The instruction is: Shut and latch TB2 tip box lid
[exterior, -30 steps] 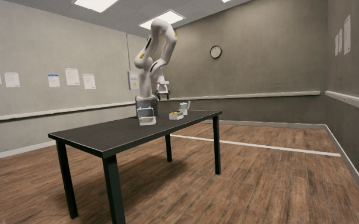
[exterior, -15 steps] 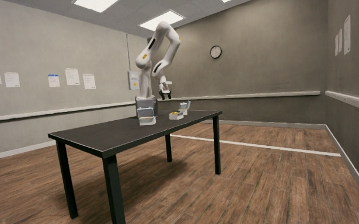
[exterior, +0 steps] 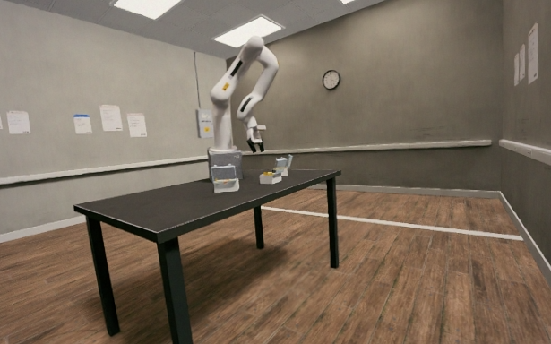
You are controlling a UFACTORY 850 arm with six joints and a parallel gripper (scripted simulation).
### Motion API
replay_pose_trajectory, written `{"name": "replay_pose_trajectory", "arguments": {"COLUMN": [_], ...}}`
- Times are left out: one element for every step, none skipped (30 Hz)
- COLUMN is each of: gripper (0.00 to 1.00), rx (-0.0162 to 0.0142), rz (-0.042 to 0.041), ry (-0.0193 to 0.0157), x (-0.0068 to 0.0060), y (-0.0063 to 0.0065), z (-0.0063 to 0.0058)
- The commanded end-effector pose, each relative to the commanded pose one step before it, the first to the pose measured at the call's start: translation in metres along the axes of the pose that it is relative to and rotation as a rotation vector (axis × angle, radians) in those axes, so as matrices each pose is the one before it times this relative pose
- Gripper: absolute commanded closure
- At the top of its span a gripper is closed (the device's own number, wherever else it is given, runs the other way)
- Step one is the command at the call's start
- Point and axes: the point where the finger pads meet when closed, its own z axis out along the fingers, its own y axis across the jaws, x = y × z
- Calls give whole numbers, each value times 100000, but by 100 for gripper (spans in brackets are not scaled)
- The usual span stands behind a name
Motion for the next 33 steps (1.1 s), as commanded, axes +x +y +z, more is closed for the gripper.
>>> {"name": "replay_pose_trajectory", "arguments": {"gripper": [0, 0, 0, 0, 0, 0, 0, 0, 0, 0, 0, 0, 0, 0, 0, 0, 0, 0, 0, 0, 0, 0, 0, 0, 0, 0, 0, 0, 0, 0, 0, 0, 0], "rx": [810, 1, 1, 1, 1, 1, 1, 2, 2, 2, 2, 2, 2, 2, 0, 0, 1, 4, -1, -1, -1, -1, -3, -2, -1, 0, -1, -2, -1, -1, -1, 0, 0], "rz": [-3281, 0, 0, 0, 1, 1, 1, 1, 1, 1, 1, 1, 1, 1, 0, 0, 1, 1, 0, 0, 0, 0, -1, -1, -1, -1, -1, -1, -1, -1, -1, 0, 0], "ry": [130, 0, 0, 0, 0, 0, 0, 0, 0, 0, 0, 0, 0, 0, 0, 0, 0, -1, 0, 0, 0, 0, -1, -1, -1, 1, -1, -2, 0, 0, 0, 0, 0], "x": [-695, -255, -255, -255, -255, -255, -255, -255, -255, -255, -255, -255, -255, -255, 0, 0, -255, -65, 0, 0, 0, 0, -128, -129, -130, -132, -130, -130, -131, -130, -130, 0, 0], "y": [-1221, -425, -425, -425, -425, -425, -425, -425, -425, -425, -425, -425, -425, -425, 0, 0, -426, -104, -1, -2, -1, -1, -1, 0, 1, 4, 1, -1, 1, 1, 1, 0, 0], "z": [-209, -68, -68, -68, -68, -68, -68, -68, -68, -68, -68, -68, -68, -68, 0, 0, -69, -12, -1, -1, -1, -1, 478, 479, 481, 490, 483, 474, 483, 483, 483, 0, 0]}}
